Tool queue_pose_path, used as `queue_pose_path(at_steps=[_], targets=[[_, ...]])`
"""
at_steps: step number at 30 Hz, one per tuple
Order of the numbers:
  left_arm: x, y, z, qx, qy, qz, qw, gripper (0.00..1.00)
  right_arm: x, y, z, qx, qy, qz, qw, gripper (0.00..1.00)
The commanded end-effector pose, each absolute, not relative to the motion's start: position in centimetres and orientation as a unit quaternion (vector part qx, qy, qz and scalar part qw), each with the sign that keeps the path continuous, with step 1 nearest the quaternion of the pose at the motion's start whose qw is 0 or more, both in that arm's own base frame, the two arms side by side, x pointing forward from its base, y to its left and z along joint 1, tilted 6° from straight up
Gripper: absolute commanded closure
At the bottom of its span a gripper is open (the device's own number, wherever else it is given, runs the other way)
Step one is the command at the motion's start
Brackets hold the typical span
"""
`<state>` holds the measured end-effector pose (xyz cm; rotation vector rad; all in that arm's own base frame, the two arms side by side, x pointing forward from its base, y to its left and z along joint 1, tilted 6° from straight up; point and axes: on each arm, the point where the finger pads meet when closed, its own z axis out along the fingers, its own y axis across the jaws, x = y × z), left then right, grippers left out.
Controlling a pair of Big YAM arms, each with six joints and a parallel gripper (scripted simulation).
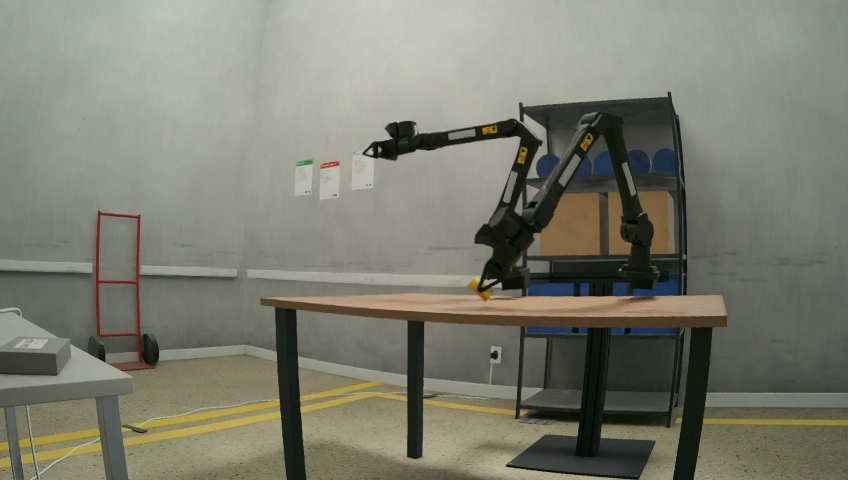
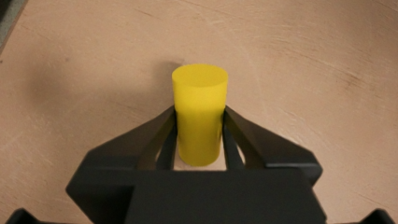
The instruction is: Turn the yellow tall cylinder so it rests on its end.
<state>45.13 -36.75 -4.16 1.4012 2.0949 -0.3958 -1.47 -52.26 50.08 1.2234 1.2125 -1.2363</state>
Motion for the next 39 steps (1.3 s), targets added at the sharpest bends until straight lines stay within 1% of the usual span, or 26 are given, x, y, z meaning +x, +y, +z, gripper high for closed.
queue_pose_path(at_steps=[1,3,6,11,13,16,24,28,30,39], targets=[[46.9,-37.4,-1.3,0.510,0.771,-0.159,0.346,0.69,-1.9,-51.7,53.7,0.491,0.473,-0.527,0.508,0.00],[46.4,-38.2,-1.3,0.516,0.764,-0.165,0.349,0.69,-1.9,-51.7,53.7,0.491,0.473,-0.527,0.508,0.00],[47.7,-39.1,-0.1,0.515,0.759,-0.164,0.364,0.69,-1.9,-51.7,53.7,0.491,0.473,-0.527,0.508,0.00],[47.6,-39.0,-0.4,0.515,0.760,-0.164,0.361,0.69,-1.9,-51.7,53.7,0.491,0.473,-0.527,0.508,0.00],[46.4,-37.8,-2.3,0.513,0.768,-0.167,0.345,0.69,-1.9,-51.7,53.7,0.491,0.473,-0.527,0.508,0.00],[46.4,-37.2,-3.2,0.510,0.771,-0.168,0.343,0.69,-1.9,-51.7,53.7,0.491,0.473,-0.527,0.508,0.00],[46.3,-36.9,-3.6,0.491,0.738,-0.215,0.410,0.69,-1.9,-51.7,53.7,0.491,0.473,-0.527,0.508,0.00],[46.2,-37.0,-3.5,0.487,0.726,-0.228,0.428,0.69,-1.9,-51.7,53.7,0.491,0.473,-0.527,0.508,0.00],[47.2,-38.9,0.0,0.492,0.703,-0.232,0.458,0.69,-1.9,-51.7,53.7,0.491,0.473,-0.527,0.508,0.00],[47.2,-38.6,-0.7,0.491,0.707,-0.230,0.454,0.69,-1.9,-51.7,53.7,0.491,0.473,-0.527,0.508,0.00]])
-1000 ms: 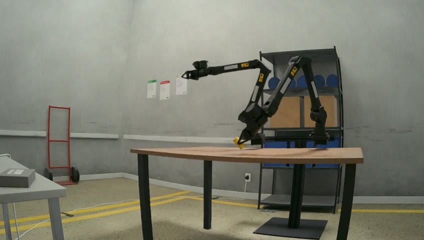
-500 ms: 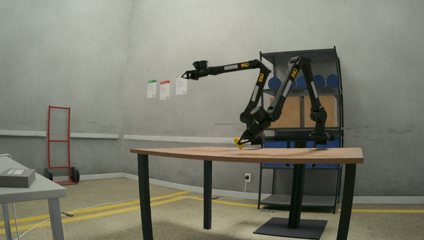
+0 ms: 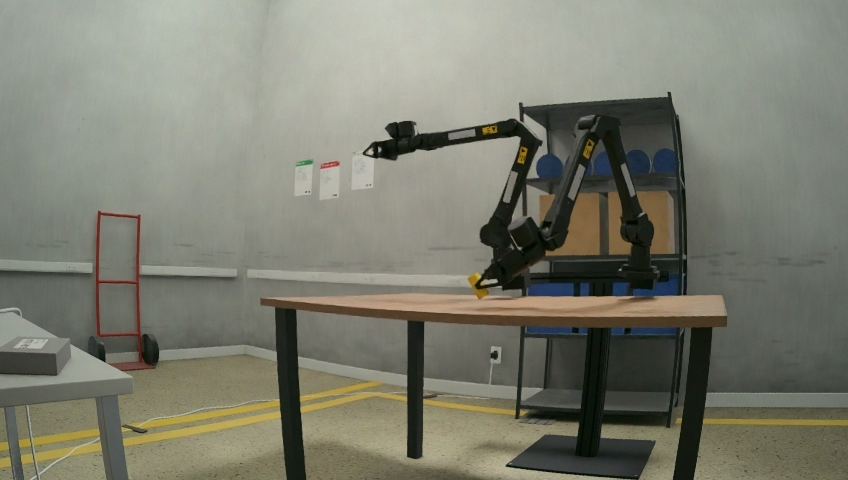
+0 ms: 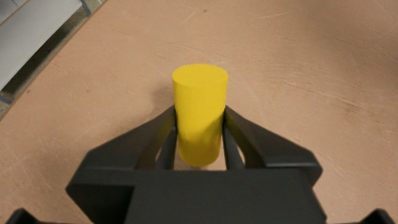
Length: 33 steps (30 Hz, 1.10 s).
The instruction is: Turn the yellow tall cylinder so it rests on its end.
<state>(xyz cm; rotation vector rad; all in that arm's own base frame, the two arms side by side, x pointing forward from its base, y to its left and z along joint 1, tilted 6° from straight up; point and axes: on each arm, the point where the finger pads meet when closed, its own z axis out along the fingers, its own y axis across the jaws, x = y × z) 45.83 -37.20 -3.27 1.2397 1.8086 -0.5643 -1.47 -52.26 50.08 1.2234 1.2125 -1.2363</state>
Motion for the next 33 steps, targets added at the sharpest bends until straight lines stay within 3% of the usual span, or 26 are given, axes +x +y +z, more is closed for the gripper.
queue_pose_path(at_steps=[1,21,33], targets=[[47.0,-38.4,-1.2,0.490,0.709,-0.231,0.450,0.69,-1.9,-51.7,53.7,0.491,0.473,-0.527,0.508,0.00],[46.8,-37.6,-0.8,0.455,0.646,-0.290,0.540,0.69,-1.9,-51.7,53.7,0.491,0.473,-0.527,0.508,0.00],[47.3,-37.4,-2.5,0.449,0.648,-0.295,0.540,0.69,-1.9,-51.7,53.7,0.491,0.473,-0.527,0.508,0.00]])
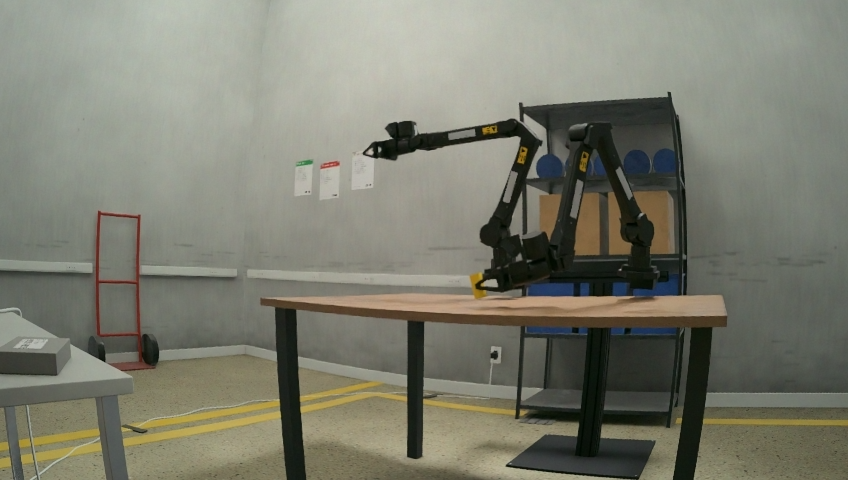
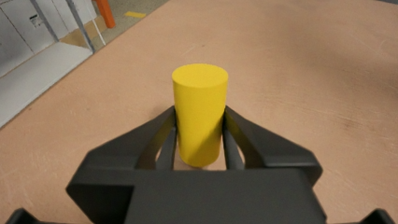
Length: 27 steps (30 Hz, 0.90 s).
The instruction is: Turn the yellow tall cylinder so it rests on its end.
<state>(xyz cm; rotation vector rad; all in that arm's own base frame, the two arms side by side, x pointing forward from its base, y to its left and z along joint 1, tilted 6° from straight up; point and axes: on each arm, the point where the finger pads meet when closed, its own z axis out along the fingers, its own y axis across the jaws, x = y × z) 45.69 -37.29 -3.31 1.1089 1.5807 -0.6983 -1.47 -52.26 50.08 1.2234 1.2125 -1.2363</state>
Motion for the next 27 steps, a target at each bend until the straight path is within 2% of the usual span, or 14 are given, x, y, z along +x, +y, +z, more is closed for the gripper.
queue_pose_path(at_steps=[1,13,27], targets=[[47.3,-37.4,-2.6,0.446,0.644,-0.299,0.546,0.69,-1.9,-51.7,53.7,0.491,0.473,-0.527,0.508,0.00],[46.9,-38.0,-0.4,0.427,0.585,-0.334,0.603,0.69,-1.9,-51.7,53.7,0.491,0.473,-0.527,0.508,0.00],[46.6,-37.3,-3.5,0.426,0.601,-0.334,0.589,0.69,-1.9,-51.7,53.7,0.491,0.473,-0.527,0.508,0.00]])
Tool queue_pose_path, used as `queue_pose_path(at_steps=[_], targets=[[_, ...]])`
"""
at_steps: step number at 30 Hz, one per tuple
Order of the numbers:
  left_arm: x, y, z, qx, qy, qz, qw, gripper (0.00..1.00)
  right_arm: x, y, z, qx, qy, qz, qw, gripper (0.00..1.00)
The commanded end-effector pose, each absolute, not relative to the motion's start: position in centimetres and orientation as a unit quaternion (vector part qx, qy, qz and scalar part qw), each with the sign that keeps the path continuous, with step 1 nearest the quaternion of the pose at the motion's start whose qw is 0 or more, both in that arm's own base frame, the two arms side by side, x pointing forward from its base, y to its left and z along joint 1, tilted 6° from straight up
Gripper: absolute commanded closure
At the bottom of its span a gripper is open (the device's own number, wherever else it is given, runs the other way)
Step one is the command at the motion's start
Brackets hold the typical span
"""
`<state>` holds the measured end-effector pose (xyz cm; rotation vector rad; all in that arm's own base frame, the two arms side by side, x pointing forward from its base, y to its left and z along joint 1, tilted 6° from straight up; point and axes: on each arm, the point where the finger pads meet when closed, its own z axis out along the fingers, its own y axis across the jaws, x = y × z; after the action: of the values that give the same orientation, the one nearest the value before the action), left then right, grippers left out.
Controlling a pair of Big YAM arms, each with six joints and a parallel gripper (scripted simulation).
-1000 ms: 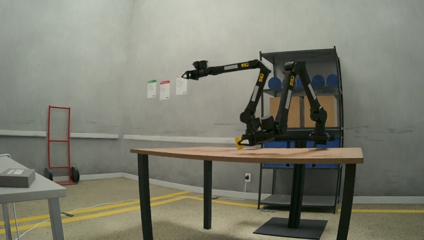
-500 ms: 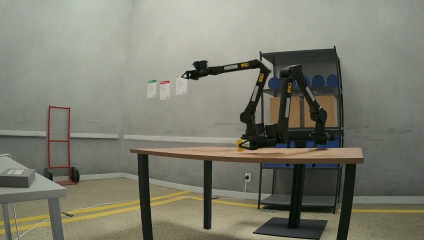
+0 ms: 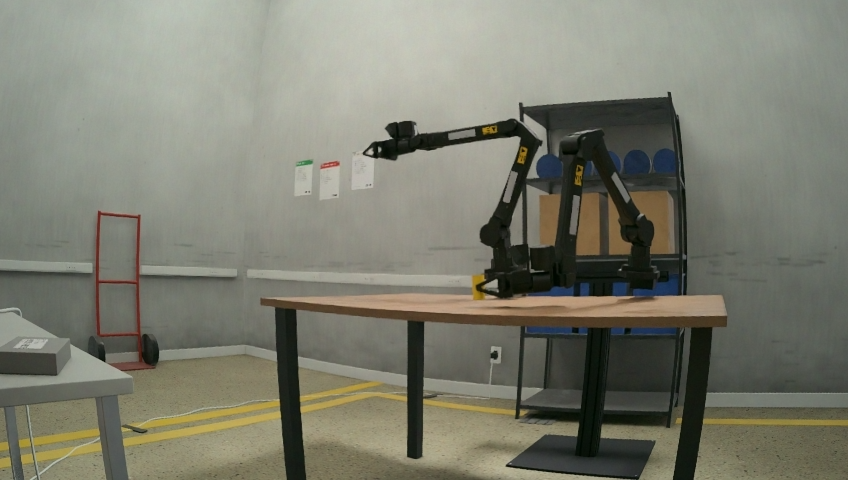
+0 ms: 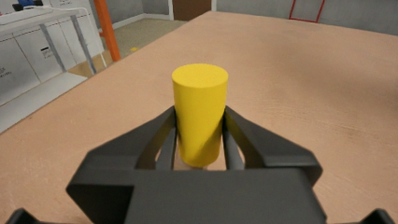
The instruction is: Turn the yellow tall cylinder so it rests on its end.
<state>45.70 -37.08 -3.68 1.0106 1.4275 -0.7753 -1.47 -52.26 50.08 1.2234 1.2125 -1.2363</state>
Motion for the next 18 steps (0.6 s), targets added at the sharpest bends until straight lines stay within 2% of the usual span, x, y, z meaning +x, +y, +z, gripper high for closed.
queue_pose_path(at_steps=[1,18], targets=[[46.6,-37.3,-3.5,0.426,0.601,-0.334,0.589,0.69,-1.9,-51.7,53.7,0.491,0.473,-0.527,0.508,0.00],[47.1,-37.3,-3.2,0.425,0.592,-0.332,0.598,0.69,-1.9,-51.7,53.7,0.491,0.473,-0.527,0.508,0.00]])
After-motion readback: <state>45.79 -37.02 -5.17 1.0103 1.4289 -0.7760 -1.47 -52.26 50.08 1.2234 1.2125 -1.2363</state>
